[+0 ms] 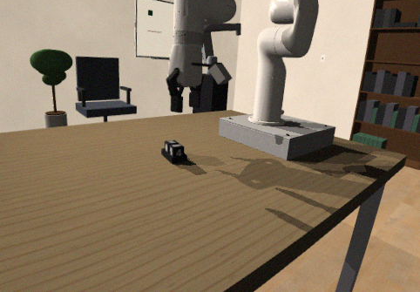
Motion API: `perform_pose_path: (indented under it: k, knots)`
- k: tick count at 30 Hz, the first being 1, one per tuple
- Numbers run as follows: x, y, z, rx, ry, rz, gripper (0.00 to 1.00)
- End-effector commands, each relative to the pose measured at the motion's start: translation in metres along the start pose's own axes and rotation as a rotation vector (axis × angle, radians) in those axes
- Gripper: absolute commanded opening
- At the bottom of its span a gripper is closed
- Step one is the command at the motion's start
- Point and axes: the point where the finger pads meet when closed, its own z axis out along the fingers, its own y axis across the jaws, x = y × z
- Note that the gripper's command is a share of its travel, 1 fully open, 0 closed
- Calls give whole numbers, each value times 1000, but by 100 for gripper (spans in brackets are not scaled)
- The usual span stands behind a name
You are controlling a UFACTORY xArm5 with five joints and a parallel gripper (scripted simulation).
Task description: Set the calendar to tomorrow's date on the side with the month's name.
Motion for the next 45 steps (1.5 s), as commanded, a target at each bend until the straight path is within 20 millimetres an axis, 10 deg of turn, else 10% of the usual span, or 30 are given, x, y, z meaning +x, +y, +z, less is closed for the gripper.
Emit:
perform_pose_path:
  k: [1, 33, 45]
  knots:
    - [0, -1, 0, -4, -2, -174, 100]
    - [3, -8, 4, -3, -3, -603, 100]
    - [2, -9, 49, -3, -3, -603, 100]
